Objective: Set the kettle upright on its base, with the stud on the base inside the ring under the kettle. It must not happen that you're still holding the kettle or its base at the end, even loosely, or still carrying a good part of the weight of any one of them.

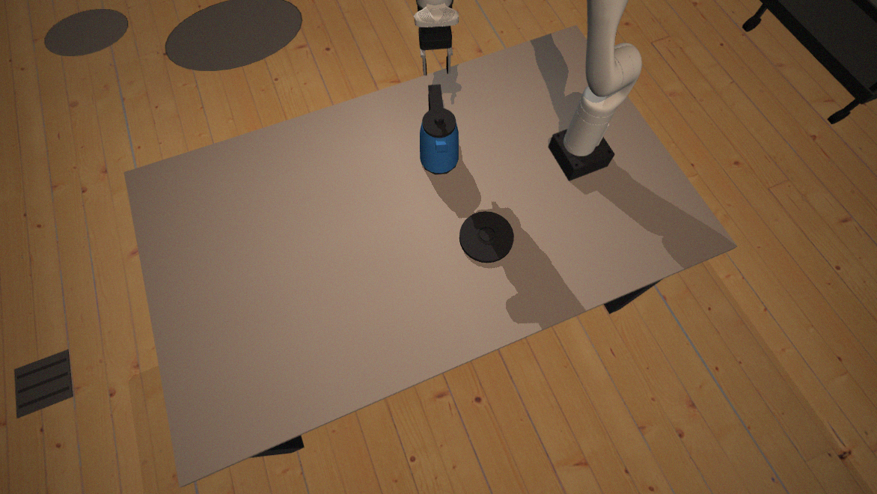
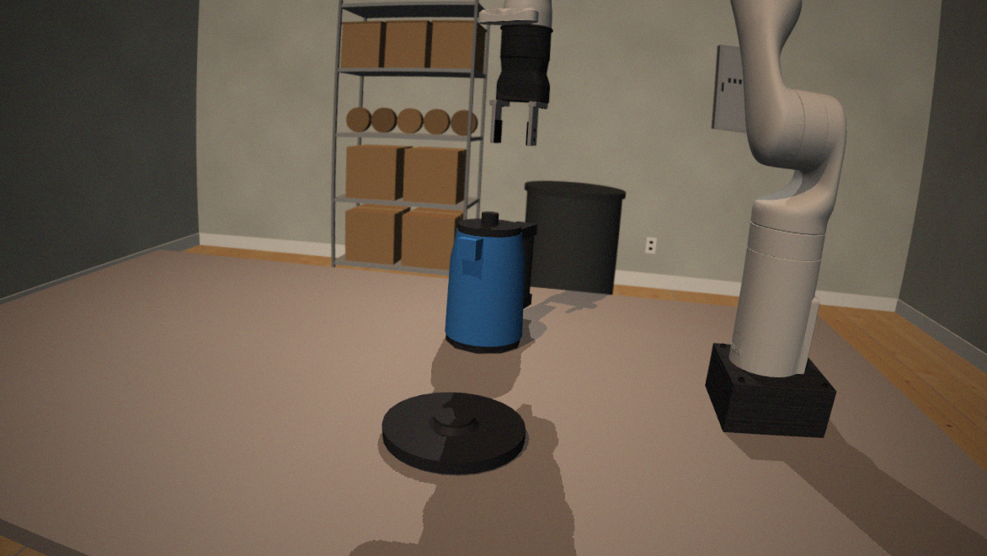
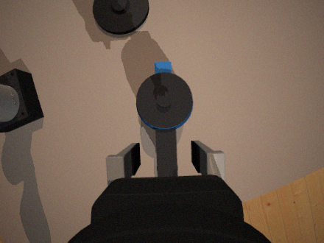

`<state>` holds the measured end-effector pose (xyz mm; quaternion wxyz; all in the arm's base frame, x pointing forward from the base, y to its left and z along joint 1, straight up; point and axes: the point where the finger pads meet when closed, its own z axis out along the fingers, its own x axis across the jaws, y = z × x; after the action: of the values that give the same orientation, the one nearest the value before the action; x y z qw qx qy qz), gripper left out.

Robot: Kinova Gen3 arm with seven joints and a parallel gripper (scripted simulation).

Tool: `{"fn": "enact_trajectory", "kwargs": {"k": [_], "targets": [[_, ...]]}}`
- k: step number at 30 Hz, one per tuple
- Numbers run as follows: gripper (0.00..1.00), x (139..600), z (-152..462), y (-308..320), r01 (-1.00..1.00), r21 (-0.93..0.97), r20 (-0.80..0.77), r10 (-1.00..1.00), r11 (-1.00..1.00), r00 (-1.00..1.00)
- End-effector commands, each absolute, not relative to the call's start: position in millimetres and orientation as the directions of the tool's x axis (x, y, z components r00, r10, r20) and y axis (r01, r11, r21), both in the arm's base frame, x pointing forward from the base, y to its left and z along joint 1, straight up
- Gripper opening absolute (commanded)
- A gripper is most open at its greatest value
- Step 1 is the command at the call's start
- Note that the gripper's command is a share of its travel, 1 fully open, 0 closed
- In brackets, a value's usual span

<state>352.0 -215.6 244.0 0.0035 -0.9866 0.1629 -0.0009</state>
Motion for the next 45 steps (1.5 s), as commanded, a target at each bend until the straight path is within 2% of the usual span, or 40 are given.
{"fn": "enact_trajectory", "kwargs": {"k": [1,27,45], "targets": [[1.0,352.3,244.6,-215.6,-0.321,-0.007,0.002,-0.321,-0.947,0.947],[1.0,352.3,241.4,-215.6,-0.321,-0.007,0.002,-0.321,-0.947,0.947],[1.0,352.5,185.4,-215.3,-0.321,-0.007,0.002,-0.321,-0.947,0.947]]}}
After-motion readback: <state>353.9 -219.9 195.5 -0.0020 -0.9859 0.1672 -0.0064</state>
